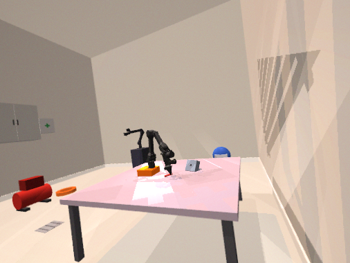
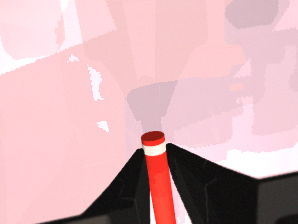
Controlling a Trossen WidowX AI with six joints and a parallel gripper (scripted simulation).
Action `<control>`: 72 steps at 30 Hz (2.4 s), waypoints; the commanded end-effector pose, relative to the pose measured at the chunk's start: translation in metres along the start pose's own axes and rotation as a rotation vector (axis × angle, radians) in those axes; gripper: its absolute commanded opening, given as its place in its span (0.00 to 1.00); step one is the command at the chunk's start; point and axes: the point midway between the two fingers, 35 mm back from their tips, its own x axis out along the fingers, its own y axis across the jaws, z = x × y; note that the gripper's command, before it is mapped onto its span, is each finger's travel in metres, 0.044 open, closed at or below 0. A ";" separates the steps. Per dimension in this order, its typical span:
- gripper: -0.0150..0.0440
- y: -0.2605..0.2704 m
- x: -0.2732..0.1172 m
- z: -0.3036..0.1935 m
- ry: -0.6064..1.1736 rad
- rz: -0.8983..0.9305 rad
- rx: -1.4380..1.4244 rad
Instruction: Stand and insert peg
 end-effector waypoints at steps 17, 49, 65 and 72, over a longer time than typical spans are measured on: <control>0.34 0.000 -0.012 -0.007 -0.185 0.000 -0.008; 0.34 0.000 -0.027 -0.023 -0.460 0.001 -0.009; 0.34 0.000 -0.032 -0.033 -0.597 0.001 -0.010; 0.34 0.000 -0.034 -0.037 -0.657 0.002 -0.010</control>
